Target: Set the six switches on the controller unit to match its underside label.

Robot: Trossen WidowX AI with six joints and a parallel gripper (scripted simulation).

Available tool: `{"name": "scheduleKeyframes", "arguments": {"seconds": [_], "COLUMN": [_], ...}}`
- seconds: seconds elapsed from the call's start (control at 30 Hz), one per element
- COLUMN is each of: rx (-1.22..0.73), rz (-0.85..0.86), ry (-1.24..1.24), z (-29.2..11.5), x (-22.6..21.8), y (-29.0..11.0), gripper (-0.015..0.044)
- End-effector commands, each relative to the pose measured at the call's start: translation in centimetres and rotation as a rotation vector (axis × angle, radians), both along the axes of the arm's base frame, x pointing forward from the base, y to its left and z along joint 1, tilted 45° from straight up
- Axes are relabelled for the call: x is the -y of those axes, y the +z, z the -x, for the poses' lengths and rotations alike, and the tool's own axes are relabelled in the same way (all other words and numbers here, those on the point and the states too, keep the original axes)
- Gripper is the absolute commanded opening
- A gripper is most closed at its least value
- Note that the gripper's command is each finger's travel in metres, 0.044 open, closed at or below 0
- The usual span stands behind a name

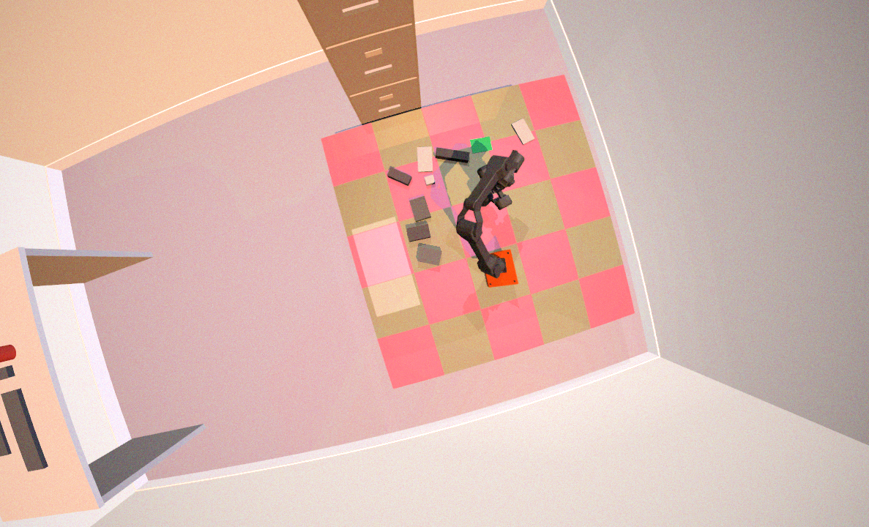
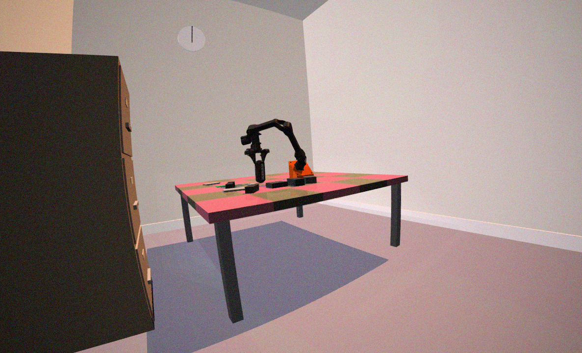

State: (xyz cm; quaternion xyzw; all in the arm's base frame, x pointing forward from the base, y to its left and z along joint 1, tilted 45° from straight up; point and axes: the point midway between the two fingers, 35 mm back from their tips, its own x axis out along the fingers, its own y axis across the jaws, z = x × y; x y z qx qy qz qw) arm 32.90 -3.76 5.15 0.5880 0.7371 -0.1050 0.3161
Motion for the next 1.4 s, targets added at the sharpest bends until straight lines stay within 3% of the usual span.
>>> {"name": "scheduleKeyframes", "arguments": {"seconds": [0.0,1.37], "rx": [0.000,0.029], "rz": [0.017,0.108], "ry": [0.006,-0.015], "z": [-0.1,-1.2], "x": [0.1,1.8], "y": [-0.6,-2.9], "gripper": [0.0338,0.0338]}}
